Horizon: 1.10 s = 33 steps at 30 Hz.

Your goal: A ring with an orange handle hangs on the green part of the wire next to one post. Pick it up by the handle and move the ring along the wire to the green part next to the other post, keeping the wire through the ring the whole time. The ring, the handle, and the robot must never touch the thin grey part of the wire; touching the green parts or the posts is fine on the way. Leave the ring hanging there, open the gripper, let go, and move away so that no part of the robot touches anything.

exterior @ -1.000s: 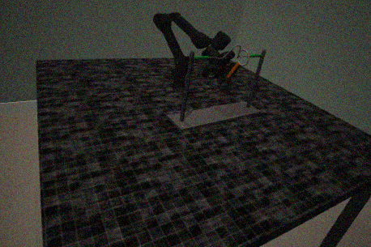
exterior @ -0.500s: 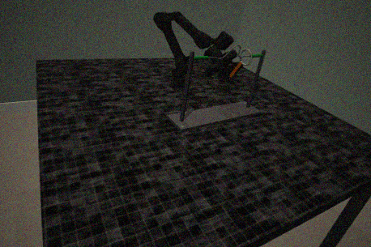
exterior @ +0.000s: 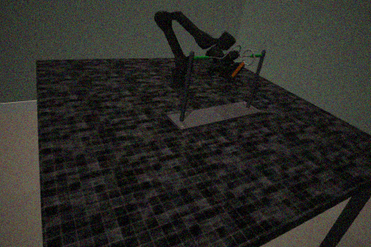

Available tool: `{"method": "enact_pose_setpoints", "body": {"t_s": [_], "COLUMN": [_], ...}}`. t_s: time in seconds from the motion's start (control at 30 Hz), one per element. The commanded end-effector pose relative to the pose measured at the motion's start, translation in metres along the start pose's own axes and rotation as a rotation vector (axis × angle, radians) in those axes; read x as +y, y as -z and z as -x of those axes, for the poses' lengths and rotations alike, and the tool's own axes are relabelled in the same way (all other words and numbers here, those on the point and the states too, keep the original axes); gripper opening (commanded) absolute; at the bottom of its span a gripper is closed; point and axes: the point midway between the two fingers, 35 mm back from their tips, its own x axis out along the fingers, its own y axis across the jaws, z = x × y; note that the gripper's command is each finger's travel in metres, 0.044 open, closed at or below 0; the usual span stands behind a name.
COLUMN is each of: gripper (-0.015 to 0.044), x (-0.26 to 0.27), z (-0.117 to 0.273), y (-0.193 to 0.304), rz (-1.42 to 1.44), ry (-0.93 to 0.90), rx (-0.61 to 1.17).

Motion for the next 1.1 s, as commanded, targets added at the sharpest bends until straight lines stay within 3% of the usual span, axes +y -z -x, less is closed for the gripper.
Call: {"method": "enact_pose_setpoints", "body": {"t_s": [0.0, 1.07], "gripper": [-0.0150, -0.0150], "x": [0.004, 0.032], "z": [0.000, -0.001], "y": [-0.004, -0.003], "rz": [-0.007, -0.007], "ry": [0.003, 0.000], "rx": [-0.011, -0.016]}}
